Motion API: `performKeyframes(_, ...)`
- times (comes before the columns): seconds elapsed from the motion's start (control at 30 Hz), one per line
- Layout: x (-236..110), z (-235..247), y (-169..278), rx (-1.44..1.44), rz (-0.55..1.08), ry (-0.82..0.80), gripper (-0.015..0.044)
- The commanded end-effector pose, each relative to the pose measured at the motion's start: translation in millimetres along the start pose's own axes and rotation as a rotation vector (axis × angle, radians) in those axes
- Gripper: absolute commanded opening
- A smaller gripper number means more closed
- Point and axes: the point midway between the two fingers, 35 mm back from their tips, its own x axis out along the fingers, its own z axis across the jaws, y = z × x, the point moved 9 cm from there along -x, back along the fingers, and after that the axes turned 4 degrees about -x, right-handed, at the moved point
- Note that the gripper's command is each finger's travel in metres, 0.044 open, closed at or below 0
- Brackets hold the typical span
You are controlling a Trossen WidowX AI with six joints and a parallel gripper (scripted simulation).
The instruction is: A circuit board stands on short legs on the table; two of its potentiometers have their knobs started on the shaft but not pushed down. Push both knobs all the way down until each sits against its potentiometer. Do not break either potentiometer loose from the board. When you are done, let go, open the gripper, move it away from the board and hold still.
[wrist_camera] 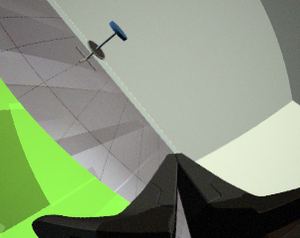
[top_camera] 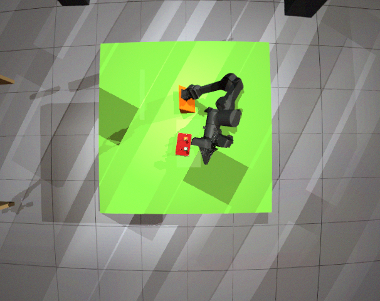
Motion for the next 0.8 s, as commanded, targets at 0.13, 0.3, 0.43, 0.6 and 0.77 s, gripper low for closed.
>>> performKeyframes(0.13, 34, 29, 56, 0.14, 0.192, -0.154, 0.0)
performKeyframes(0.3, 47, 50, 87, 0.218, 0.307, -0.25, 0.0)
performKeyframes(0.43, 55, 69, 110, 0.278, 0.4, -0.329, 0.0)
performKeyframes(0.6, 62, 94, 137, 0.351, 0.517, -0.428, 0.0)
performKeyframes(0.77, 64, 119, 162, 0.422, 0.637, -0.528, 0.0)
